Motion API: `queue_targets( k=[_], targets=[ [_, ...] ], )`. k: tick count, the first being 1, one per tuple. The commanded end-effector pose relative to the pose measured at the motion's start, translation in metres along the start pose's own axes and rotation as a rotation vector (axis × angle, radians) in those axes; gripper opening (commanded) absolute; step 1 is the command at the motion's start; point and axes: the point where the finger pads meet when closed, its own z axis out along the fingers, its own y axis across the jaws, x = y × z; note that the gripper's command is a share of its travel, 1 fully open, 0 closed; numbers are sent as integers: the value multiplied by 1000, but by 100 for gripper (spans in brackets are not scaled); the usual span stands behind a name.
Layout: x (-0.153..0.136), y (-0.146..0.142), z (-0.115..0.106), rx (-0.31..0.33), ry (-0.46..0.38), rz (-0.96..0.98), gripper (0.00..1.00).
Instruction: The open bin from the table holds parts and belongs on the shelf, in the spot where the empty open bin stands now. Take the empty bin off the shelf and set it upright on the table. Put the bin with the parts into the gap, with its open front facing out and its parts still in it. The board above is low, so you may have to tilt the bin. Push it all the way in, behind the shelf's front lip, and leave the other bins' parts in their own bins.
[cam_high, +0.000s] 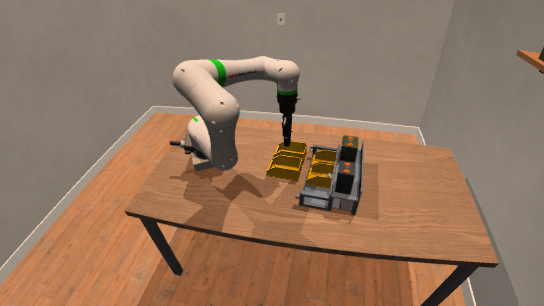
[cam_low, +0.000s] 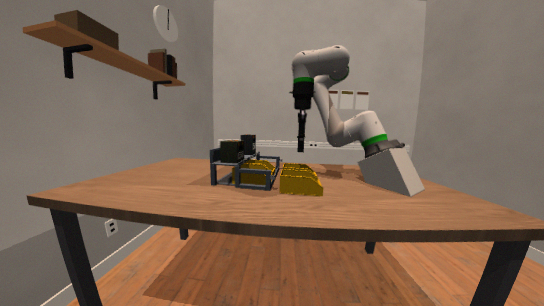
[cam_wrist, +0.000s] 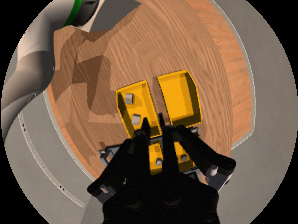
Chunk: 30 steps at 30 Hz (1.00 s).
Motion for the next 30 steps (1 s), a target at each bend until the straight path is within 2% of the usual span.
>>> queue_targets(
  k=[1, 30],
  targets=[
    [0, 0, -1, -1, -1, 0, 24],
    [0, 0, 2, -1, -1, 0, 24]
  ],
)
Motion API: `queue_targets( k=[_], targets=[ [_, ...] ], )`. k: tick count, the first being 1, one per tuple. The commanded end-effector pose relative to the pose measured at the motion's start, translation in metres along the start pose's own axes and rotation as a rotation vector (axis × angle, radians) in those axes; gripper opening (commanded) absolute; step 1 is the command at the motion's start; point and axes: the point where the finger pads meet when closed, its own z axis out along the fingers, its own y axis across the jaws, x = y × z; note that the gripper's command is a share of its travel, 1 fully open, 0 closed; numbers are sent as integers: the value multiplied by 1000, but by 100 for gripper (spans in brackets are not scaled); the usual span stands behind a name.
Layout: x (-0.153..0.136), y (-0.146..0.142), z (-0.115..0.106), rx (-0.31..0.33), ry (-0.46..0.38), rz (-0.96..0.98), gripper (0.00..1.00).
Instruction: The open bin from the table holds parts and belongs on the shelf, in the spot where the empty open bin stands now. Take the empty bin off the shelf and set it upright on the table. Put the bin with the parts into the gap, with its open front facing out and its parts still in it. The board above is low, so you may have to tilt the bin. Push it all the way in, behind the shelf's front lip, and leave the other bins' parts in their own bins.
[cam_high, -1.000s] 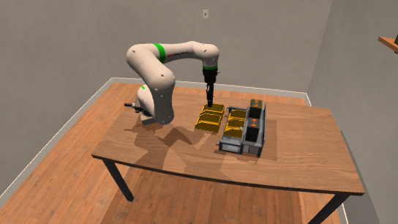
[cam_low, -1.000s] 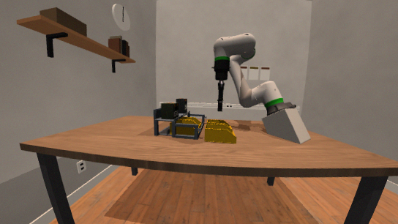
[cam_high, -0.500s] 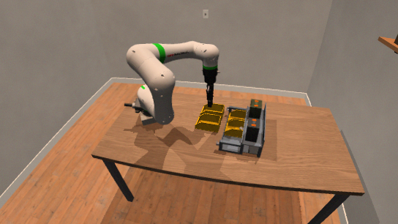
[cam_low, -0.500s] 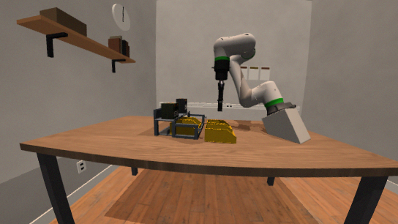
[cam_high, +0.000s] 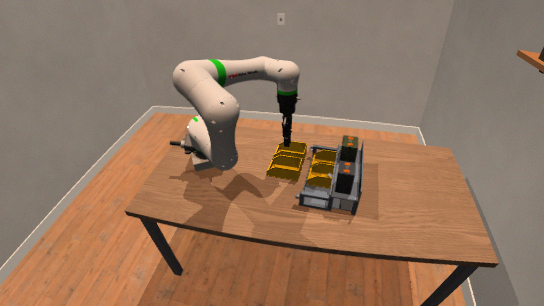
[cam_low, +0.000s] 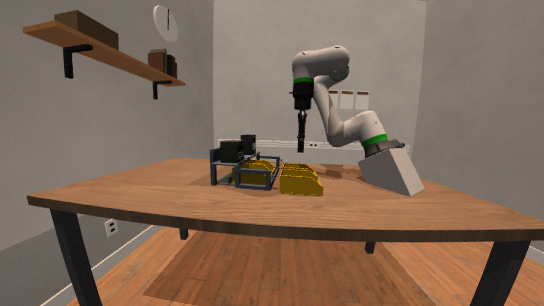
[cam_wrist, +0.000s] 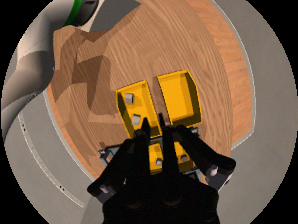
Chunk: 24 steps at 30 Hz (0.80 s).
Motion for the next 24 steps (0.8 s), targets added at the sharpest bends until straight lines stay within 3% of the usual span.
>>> queue_targets(
  k=[1, 24],
  targets=[
    [0, 0, 1, -1, -1, 0, 24],
    [-1, 0, 35, -1, -1, 0, 24]
  ],
)
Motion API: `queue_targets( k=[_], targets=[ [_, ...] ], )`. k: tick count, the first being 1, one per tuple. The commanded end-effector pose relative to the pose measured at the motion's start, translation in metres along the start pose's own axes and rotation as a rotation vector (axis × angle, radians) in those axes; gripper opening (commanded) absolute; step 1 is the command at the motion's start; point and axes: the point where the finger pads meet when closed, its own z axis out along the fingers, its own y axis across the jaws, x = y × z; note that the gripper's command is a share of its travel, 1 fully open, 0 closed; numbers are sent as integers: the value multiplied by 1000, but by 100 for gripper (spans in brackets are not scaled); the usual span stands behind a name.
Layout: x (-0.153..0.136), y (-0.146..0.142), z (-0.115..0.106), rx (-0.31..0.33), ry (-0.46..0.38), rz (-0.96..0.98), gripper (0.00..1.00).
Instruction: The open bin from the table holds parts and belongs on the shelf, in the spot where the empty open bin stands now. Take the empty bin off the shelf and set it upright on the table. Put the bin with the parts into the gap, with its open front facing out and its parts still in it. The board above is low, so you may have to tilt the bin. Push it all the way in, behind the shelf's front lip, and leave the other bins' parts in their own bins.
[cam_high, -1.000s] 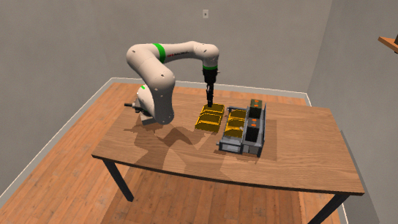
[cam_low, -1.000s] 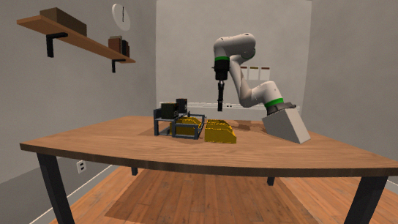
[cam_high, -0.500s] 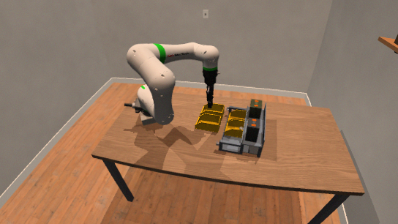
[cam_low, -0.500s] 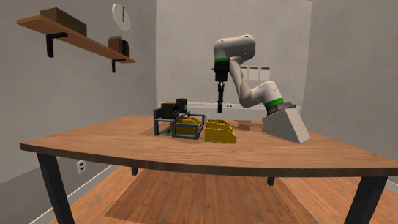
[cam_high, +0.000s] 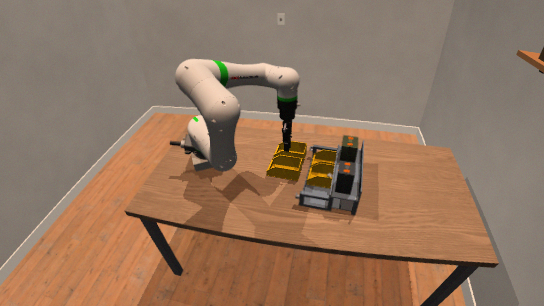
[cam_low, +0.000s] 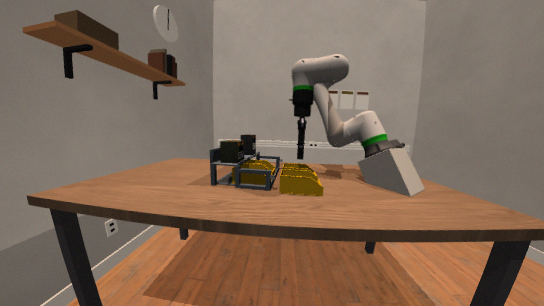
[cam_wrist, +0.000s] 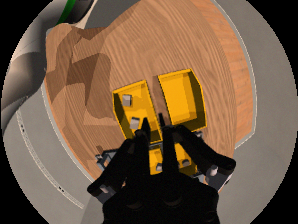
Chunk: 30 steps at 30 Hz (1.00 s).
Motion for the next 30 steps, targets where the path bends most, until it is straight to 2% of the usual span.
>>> queue_targets(
  k=[1, 16, 30],
  targets=[
    [-1, 0, 3, -1, -1, 0, 24],
    [-1, 0, 28, -1, -1, 0, 24],
    [-1, 0, 34, -1, -1, 0, 24]
  ],
)
